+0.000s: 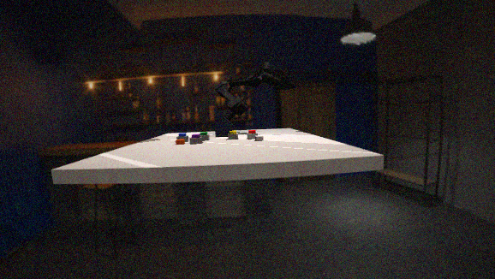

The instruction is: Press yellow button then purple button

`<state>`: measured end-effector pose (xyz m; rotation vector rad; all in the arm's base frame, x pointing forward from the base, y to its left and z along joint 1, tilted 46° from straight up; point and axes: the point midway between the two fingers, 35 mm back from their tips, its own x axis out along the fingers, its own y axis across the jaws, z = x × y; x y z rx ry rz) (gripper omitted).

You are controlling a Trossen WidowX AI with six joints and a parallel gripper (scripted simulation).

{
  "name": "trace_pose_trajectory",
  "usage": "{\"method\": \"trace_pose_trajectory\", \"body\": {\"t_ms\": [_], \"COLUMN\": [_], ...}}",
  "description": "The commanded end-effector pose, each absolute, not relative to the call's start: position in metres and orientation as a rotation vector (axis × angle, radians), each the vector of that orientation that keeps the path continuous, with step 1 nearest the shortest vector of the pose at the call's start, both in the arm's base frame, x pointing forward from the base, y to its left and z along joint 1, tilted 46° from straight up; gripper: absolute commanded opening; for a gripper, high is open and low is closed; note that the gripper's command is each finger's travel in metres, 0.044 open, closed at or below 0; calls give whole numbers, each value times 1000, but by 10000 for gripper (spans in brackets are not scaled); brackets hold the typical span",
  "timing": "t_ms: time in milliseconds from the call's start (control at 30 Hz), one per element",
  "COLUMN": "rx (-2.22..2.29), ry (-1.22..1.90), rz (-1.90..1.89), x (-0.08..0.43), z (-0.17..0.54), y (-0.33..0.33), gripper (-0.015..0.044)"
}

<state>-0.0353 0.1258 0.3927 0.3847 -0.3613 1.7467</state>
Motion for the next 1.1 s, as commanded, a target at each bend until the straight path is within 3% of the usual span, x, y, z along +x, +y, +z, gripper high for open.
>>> {"method": "trace_pose_trajectory", "body": {"t_ms": [0,300,600,833,1067], "rx": [392,292,176,179,293], "ry": [-347,86,542,911,1261], "rz": [1737,1308,944,754,667], "x": [-32,102,209,244,237], "z": [393,338,239,161,100], "y": [128,181,156,104,49], "gripper": [400,400,400,400,400]}}
